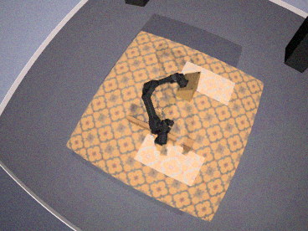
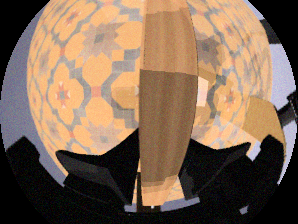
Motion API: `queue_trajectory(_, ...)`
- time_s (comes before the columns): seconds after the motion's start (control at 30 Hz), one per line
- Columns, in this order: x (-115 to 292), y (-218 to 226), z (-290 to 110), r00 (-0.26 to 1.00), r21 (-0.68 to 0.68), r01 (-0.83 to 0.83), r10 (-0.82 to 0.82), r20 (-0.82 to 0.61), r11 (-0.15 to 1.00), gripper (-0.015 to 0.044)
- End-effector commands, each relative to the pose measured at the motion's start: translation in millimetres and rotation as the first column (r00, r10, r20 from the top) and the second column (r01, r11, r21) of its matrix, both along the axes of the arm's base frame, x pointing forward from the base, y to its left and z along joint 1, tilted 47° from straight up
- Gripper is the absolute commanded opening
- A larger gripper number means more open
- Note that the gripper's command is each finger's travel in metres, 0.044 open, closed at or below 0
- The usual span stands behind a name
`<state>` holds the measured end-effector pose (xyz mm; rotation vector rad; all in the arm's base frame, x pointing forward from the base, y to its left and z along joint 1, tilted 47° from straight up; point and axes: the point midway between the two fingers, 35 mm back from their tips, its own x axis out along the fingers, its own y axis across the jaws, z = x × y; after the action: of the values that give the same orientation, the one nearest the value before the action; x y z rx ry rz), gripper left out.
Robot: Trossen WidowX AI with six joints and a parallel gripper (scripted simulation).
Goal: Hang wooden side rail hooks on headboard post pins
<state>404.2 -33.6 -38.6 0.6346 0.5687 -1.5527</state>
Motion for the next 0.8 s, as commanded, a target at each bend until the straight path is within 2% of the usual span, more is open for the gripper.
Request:
queue_trajectory(0.0,4.4,7.9,2.9,1.0,-0.002,-0.018,0.018,0.013,1.0,0.0)
queue_trajectory(0.77,6.9,8.3,0.3,1.0,-0.002,-0.018,0.018,0.013,1.0,0.0)
